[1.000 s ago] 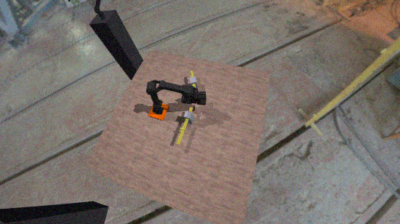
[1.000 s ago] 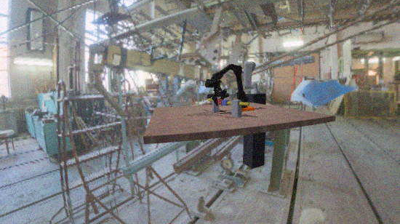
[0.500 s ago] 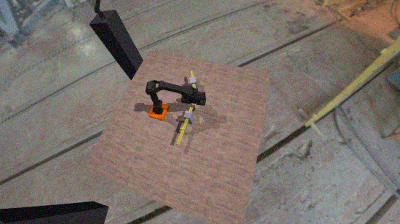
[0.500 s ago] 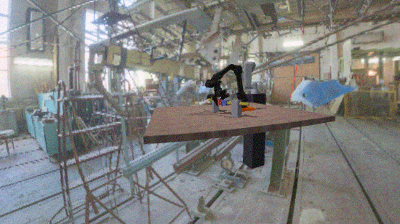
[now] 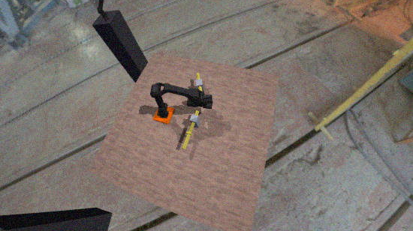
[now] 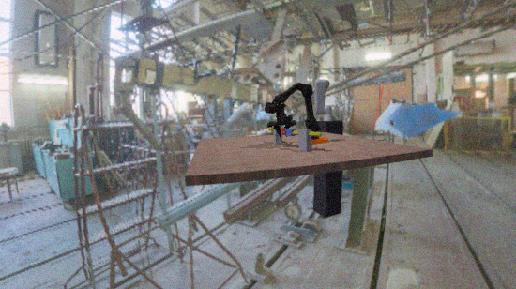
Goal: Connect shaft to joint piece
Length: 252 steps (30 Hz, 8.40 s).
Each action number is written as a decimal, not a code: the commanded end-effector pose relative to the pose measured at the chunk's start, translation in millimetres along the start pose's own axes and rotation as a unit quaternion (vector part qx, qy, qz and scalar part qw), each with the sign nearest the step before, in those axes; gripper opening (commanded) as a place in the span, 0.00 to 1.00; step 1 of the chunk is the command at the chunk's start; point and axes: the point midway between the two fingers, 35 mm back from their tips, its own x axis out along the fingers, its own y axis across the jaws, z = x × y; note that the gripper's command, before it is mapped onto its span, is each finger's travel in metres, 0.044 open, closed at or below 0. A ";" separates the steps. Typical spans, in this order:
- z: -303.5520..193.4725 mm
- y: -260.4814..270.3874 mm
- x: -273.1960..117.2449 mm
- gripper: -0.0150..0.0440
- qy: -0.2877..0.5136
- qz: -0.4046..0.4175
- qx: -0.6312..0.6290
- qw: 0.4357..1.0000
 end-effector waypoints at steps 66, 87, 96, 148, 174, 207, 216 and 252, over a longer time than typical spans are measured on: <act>22.7 -6.5 -71.5 1.00 0.185 -0.063 0.172 0.966; 37.9 2.8 -152.1 1.00 0.091 -0.118 0.494 0.857; 28.7 2.0 -152.7 1.00 0.088 -0.116 0.537 0.831; -38.0 -0.5 -128.7 1.00 0.045 -0.140 0.945 0.290; -40.1 -1.2 -117.7 1.00 0.002 -0.158 0.987 0.003; -22.1 -2.4 -32.8 1.00 0.002 -0.156 0.988 0.004; 7.3 0.3 -24.5 1.00 0.002 -0.155 0.988 0.004; -1.3 -0.3 3.4 0.56 0.002 -0.155 0.988 0.004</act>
